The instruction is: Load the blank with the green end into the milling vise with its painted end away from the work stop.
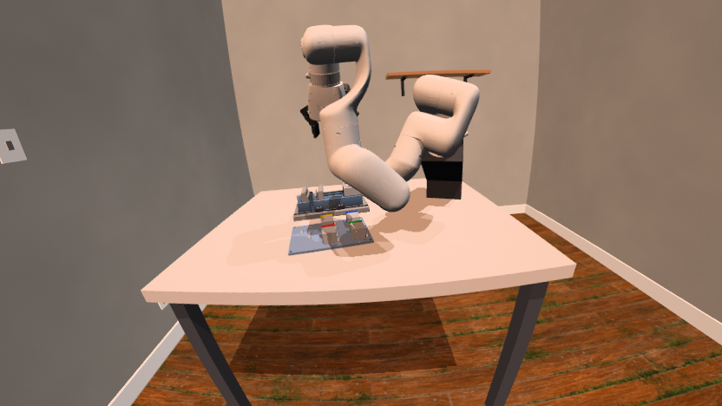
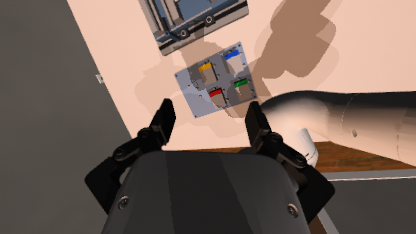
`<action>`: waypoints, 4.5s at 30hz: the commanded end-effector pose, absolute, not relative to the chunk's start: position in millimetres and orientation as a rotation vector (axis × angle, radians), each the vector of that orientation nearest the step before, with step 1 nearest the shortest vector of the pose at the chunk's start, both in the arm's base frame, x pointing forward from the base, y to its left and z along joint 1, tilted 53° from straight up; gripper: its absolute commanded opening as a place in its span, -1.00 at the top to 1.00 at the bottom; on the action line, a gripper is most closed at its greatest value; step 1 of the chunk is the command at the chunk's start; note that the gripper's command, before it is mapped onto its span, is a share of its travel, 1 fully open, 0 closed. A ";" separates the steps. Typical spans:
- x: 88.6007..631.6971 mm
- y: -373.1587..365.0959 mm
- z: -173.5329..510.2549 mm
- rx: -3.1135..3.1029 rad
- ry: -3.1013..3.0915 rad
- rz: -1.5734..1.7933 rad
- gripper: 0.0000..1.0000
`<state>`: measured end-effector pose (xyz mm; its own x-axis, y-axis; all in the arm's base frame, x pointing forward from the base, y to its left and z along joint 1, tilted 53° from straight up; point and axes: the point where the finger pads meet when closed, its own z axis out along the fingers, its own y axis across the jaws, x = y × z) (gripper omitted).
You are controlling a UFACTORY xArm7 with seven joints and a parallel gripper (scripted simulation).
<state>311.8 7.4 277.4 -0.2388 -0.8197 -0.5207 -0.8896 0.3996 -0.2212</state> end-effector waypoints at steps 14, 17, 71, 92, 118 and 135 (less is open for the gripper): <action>312.0 7.0 278.2 -1.574 1.845 0.227 -1.00; 312.0 7.0 278.2 -1.574 1.845 0.227 -1.00; 315.3 -4.9 265.9 -1.728 1.420 0.325 -1.00; 327.4 -51.4 214.7 -1.728 1.420 0.324 -1.00; 328.2 -53.7 212.3 -1.729 1.420 0.324 -1.00; 327.1 -50.2 216.2 -1.729 1.420 0.324 -1.00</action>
